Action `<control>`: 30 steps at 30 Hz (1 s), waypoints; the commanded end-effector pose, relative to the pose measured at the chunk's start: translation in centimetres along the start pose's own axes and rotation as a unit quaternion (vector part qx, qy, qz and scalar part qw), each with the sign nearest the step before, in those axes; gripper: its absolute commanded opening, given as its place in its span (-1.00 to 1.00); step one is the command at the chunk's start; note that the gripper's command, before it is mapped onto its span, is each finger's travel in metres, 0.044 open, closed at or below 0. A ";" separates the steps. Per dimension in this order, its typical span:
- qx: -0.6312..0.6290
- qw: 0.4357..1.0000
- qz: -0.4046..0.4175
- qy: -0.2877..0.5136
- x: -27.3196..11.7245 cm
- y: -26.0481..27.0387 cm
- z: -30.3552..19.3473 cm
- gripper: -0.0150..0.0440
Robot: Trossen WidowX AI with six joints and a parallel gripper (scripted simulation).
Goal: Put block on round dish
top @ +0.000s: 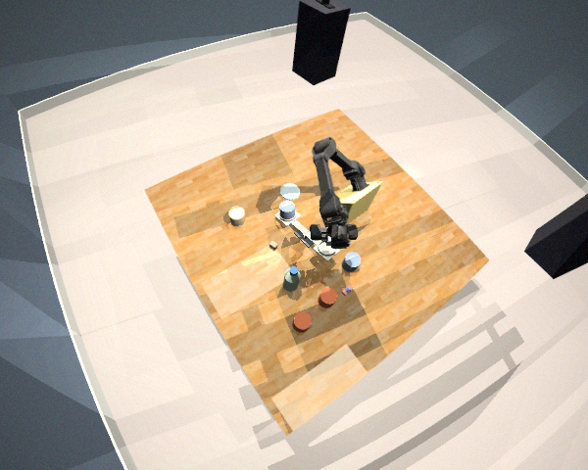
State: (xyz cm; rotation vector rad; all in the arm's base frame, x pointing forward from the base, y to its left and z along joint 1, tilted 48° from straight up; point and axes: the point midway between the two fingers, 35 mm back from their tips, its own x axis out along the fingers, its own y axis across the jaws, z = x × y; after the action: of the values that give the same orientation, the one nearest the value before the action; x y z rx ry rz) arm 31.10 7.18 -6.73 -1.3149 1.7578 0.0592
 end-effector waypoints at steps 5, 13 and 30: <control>0.004 1.000 0.001 -0.002 -3.9 0.2 -0.2 -0.49; 0.001 1.000 0.013 -0.014 -3.5 -2.0 -1.4 -0.49; 0.016 0.997 0.038 -0.061 -0.7 -10.8 -10.1 -0.49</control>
State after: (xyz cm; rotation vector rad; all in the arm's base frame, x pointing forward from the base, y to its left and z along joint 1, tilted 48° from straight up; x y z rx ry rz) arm 33.55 0.34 3.14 -1.2028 1.7044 0.1437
